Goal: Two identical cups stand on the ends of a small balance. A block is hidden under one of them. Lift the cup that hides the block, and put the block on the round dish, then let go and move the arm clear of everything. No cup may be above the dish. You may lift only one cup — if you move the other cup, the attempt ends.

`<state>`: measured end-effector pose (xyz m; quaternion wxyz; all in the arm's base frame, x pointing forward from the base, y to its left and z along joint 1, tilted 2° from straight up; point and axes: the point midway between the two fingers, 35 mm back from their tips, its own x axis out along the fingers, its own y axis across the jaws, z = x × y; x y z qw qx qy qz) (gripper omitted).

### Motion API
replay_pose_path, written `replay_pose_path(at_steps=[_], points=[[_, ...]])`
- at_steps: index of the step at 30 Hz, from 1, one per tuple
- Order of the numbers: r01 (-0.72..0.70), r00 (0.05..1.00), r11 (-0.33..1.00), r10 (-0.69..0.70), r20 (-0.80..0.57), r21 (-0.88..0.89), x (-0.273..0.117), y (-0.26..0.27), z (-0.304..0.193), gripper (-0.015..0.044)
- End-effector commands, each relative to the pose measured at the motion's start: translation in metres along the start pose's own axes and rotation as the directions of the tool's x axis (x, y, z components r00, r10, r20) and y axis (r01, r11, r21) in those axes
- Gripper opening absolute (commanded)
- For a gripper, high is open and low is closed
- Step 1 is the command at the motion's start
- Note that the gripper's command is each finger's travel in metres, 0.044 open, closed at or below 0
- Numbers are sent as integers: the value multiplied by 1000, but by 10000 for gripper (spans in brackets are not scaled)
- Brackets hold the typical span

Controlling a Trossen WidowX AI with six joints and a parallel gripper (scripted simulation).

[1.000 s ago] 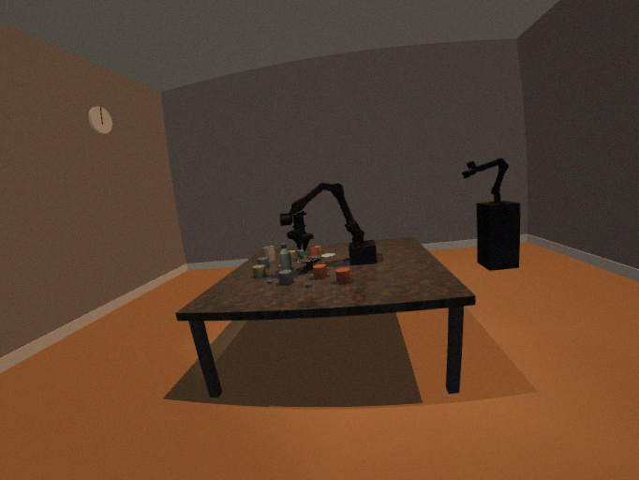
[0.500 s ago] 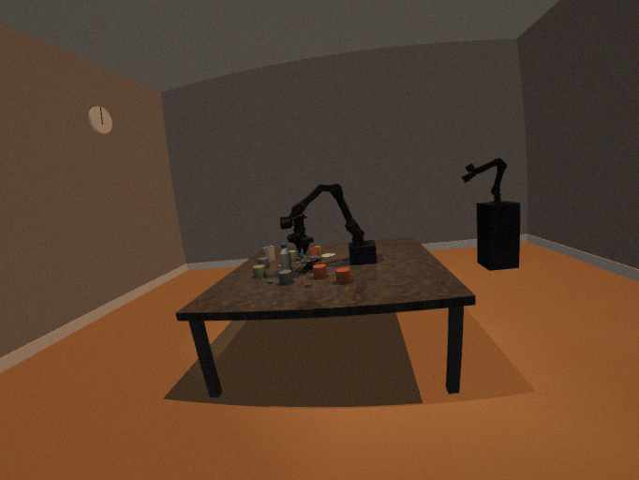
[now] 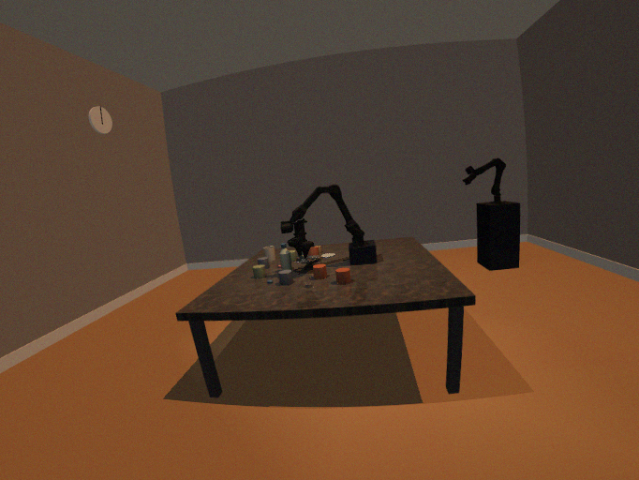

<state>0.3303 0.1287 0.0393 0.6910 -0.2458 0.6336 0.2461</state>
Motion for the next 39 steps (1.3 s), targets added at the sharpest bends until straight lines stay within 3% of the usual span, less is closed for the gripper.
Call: replay_pose_path(at_steps=[1,2,6,13,17,29,39], points=[[-6,1000,1000,6,-8,6,8,1,-2,260],[-6,1000,1000,6,-8,6,9,1,-2,260],[-6,1000,1000,6,-8,6,9,1,-2,155],[-6,1000,1000,6,-8,6,9,1,-2,108],[-6,1000,1000,6,-8,6,-1,1,-1,3],[-6,1000,1000,6,-7,6,-82,0,0,0],[-2,1000,1000,2,-5,4,-80,-29,-13,0]])
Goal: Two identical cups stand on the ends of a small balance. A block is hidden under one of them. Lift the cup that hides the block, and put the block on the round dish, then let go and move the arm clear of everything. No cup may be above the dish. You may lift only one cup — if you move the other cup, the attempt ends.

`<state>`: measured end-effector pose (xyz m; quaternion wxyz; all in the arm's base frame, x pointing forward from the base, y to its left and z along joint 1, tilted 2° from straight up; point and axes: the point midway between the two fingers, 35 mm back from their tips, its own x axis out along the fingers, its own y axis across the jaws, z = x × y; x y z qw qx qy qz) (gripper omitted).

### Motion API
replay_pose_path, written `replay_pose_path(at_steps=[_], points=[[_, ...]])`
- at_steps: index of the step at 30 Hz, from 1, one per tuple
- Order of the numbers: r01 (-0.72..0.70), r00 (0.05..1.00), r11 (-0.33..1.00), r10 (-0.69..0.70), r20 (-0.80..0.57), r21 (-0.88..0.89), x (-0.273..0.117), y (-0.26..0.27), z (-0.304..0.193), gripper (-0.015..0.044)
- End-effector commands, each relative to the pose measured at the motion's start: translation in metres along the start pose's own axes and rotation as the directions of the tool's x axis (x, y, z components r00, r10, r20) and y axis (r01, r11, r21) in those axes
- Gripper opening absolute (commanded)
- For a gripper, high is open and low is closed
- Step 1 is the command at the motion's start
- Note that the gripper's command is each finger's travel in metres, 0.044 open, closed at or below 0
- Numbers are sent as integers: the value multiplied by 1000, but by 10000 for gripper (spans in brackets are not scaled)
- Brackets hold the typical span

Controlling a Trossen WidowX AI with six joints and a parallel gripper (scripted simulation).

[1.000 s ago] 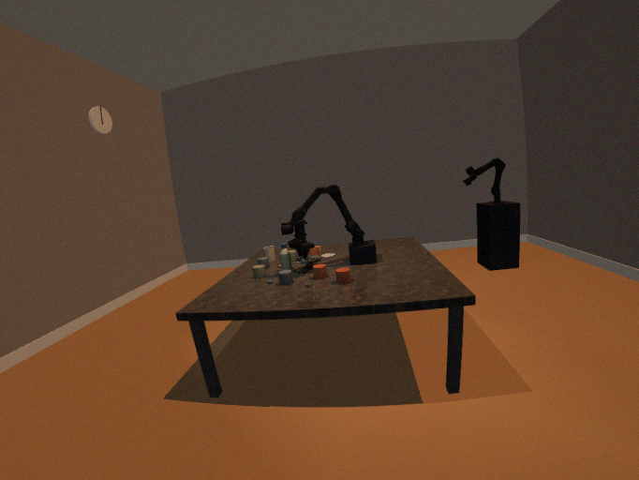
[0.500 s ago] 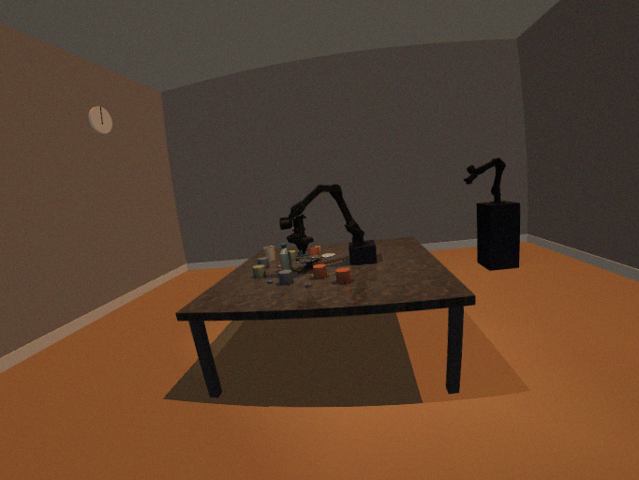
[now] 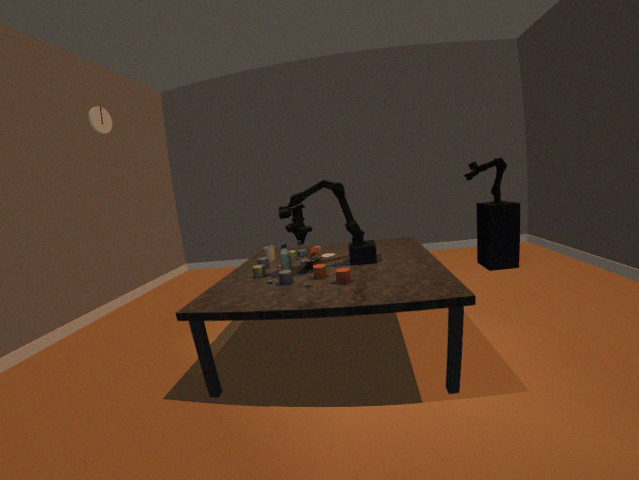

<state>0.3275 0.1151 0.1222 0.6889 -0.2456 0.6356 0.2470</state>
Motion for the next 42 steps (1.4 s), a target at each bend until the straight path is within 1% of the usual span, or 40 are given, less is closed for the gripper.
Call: replay_pose_path(at_steps=[1,12,23,35,42], points=[[2,1000,1000,-2,0,4,5,-25,-11,0],[25,1000,999,-25,0,22,25,-94,-53,0],[44,999,999,-44,-6,26,43,-150,-112,0],[59,998,997,-58,-24,41,61,-191,-190,0],[63,998,996,-61,-28,64,68,-203,-224,0]])
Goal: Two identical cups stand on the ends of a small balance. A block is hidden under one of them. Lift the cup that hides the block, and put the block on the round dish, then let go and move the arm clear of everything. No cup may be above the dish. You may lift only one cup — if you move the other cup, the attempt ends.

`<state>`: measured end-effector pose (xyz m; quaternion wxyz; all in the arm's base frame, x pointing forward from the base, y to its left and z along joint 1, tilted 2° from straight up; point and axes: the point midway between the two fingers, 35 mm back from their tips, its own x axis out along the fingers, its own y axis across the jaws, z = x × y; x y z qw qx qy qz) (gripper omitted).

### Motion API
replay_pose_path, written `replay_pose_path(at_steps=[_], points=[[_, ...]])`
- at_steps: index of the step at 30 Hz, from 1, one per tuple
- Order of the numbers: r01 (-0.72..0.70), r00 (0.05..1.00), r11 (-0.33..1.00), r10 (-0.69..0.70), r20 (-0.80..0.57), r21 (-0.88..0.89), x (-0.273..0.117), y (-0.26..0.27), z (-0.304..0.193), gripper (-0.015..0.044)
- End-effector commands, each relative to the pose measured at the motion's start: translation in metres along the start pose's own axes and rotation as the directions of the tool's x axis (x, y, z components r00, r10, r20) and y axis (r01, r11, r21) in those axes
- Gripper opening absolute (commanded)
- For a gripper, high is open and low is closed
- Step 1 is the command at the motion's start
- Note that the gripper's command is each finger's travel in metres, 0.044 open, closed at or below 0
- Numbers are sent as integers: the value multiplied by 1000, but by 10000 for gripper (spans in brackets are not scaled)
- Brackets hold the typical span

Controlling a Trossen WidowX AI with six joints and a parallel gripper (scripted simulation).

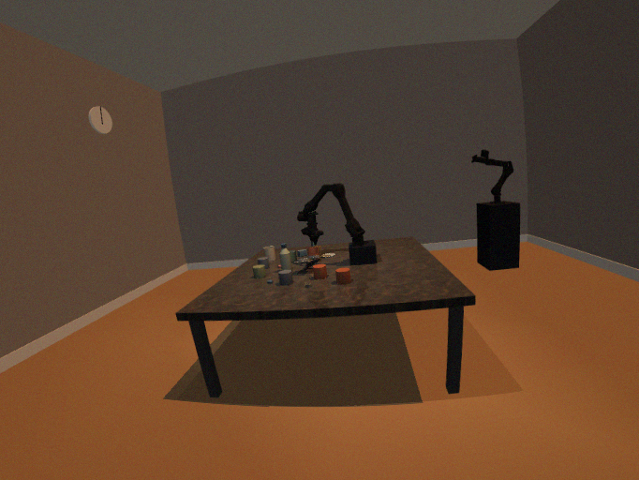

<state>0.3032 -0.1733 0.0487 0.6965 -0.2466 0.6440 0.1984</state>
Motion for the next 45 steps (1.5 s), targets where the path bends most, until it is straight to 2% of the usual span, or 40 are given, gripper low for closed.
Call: replay_pose_path(at_steps=[1,15,20,28,45], points=[[-8,1000,1000,8,0,-7,6,-3,-16,0],[-47,999,997,46,-12,-63,29,-6,-106,0],[-47,999,997,46,-12,-64,35,-6,-107,0],[-47,999,997,47,-11,-64,71,-4,-107,0],[-48,999,997,47,-11,-64,90,-3,-108,0]])
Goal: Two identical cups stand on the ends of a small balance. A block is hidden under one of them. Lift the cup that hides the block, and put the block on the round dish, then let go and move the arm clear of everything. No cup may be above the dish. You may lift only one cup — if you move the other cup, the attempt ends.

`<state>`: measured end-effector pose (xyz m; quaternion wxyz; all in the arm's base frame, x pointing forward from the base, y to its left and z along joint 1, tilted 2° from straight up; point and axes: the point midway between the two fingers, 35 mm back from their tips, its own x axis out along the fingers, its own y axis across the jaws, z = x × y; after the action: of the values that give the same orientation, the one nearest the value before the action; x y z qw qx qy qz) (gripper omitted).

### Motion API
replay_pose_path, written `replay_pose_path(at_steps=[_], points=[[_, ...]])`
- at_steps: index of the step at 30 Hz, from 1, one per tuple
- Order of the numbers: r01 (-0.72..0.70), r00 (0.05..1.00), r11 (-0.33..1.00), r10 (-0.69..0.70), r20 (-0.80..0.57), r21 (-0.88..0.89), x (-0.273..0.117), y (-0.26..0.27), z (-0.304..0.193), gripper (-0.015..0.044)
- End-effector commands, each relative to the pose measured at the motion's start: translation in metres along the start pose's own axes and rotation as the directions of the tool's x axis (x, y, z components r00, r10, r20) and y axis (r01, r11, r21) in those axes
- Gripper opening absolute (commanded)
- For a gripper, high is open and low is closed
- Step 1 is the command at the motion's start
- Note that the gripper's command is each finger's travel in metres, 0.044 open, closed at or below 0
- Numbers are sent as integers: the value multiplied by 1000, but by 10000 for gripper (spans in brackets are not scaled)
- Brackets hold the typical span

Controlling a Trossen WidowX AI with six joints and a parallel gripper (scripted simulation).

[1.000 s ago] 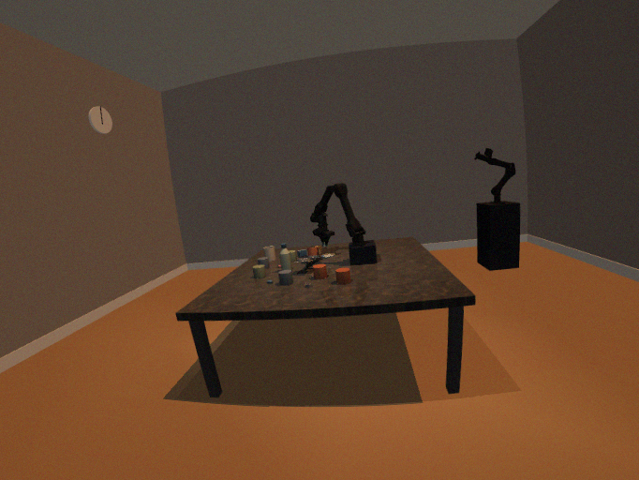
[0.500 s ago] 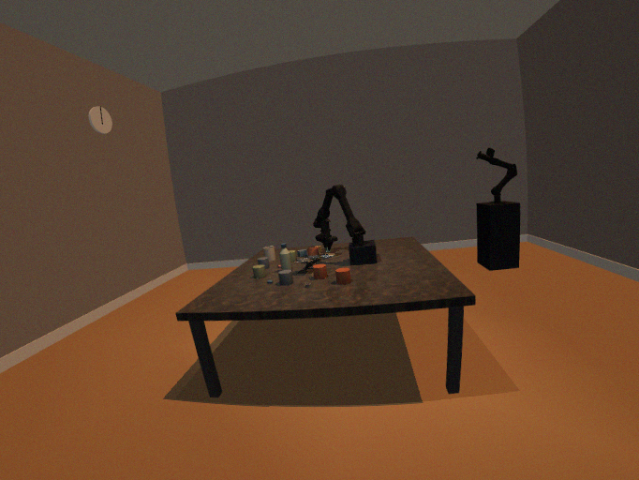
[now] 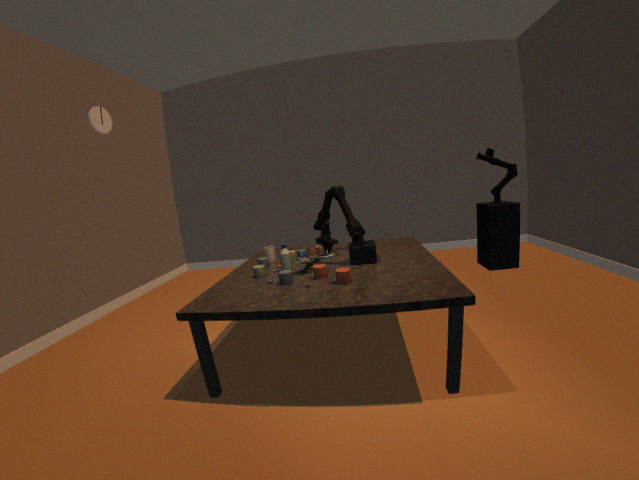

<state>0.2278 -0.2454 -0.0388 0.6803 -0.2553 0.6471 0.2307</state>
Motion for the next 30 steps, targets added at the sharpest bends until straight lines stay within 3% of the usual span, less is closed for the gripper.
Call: replay_pose_path(at_steps=[1,3,20,23,28,30], points=[[-5,1000,1000,5,3,-4,8,2,0,0],[-5,1000,1000,5,3,-4,9,2,0,0],[-2,1000,1000,2,1,-1,-9,0,0,440],[-5,1000,1000,5,2,-4,-50,1,0,440],[-4,1000,1000,4,2,-4,-56,1,0,440],[1,1000,1000,-1,1,-1,-75,1,0,440]])
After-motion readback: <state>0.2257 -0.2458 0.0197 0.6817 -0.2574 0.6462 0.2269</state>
